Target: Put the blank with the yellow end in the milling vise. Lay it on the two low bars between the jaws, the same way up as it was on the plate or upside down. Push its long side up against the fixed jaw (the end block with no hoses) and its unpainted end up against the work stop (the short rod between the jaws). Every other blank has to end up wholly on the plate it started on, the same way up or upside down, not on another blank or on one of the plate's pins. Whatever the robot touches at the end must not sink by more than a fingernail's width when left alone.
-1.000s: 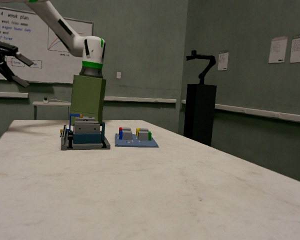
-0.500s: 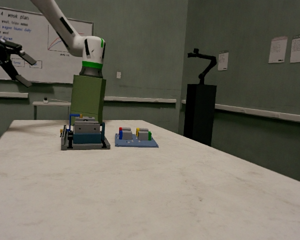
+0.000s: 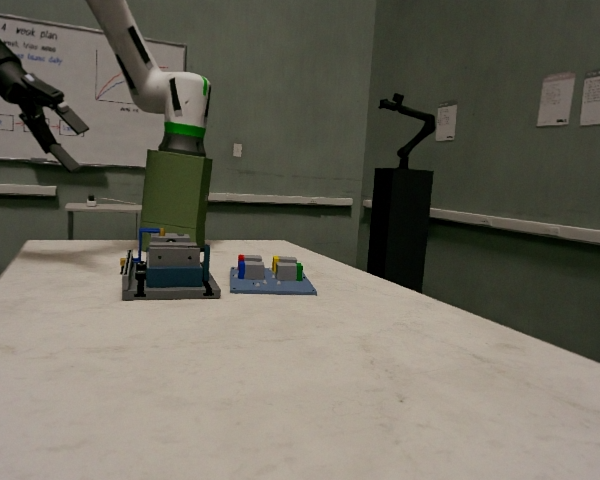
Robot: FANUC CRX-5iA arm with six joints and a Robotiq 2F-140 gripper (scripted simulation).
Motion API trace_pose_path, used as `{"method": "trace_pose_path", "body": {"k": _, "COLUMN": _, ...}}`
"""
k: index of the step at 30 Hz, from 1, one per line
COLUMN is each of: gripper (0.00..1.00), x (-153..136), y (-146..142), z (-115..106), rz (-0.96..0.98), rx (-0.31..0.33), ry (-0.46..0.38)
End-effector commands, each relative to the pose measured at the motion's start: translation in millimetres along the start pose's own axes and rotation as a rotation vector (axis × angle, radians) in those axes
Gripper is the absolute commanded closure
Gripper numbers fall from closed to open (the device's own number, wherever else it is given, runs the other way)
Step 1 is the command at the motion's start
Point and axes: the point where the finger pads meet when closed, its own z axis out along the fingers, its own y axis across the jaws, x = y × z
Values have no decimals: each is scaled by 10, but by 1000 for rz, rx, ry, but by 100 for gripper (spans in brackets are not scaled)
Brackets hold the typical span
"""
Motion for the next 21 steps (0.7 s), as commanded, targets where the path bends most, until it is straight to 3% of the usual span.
{"method": "trace_pose_path", "body": {"k": 1, "gripper": 0, "x": 63, "y": 30, "z": 48, "rz": 30, "rx": 23, "ry": -43}}
{"method": "trace_pose_path", "body": {"k": 21, "gripper": 0, "x": 373, "y": 129, "z": 313, "rz": 178, "rx": 124, "ry": -227}}
